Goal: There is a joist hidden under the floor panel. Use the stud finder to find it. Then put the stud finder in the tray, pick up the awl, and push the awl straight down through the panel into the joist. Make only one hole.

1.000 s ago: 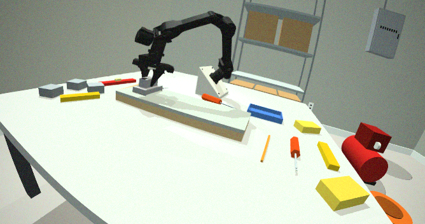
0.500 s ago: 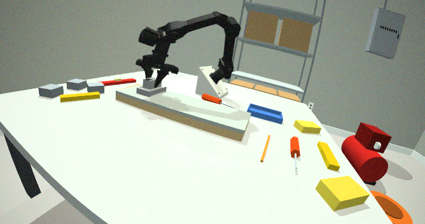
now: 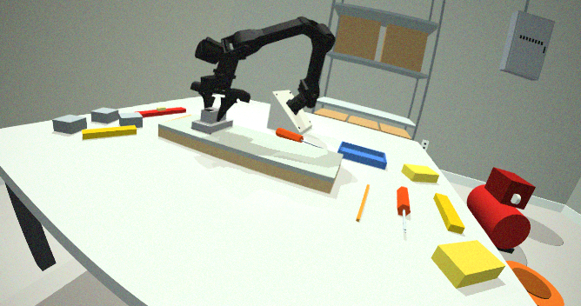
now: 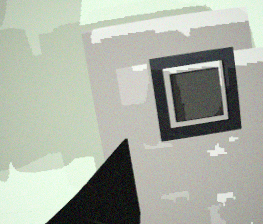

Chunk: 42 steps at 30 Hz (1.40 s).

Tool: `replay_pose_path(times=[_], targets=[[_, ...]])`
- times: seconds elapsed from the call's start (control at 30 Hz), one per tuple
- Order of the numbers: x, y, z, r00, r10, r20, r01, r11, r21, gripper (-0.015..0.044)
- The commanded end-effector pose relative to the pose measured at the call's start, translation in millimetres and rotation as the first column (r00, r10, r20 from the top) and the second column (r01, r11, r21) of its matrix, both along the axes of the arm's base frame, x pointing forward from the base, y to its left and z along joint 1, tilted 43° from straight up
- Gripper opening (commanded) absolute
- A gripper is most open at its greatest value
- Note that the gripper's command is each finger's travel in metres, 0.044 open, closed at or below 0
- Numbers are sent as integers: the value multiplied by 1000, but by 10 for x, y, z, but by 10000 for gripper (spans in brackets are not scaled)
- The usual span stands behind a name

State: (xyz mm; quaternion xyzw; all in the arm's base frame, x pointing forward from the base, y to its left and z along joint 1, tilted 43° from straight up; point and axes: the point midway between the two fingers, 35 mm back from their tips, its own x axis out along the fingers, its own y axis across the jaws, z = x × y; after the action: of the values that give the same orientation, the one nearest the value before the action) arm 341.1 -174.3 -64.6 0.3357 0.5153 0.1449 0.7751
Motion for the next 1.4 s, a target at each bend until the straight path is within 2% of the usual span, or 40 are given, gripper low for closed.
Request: replay_pose_path(times=[0.0, 1.37], targets=[[15, 69, 59, 1000, 1, 3, -1, 1000, 5, 0], [87, 495, 446, 1000, 2, 3, -2, 1000, 8, 0]])
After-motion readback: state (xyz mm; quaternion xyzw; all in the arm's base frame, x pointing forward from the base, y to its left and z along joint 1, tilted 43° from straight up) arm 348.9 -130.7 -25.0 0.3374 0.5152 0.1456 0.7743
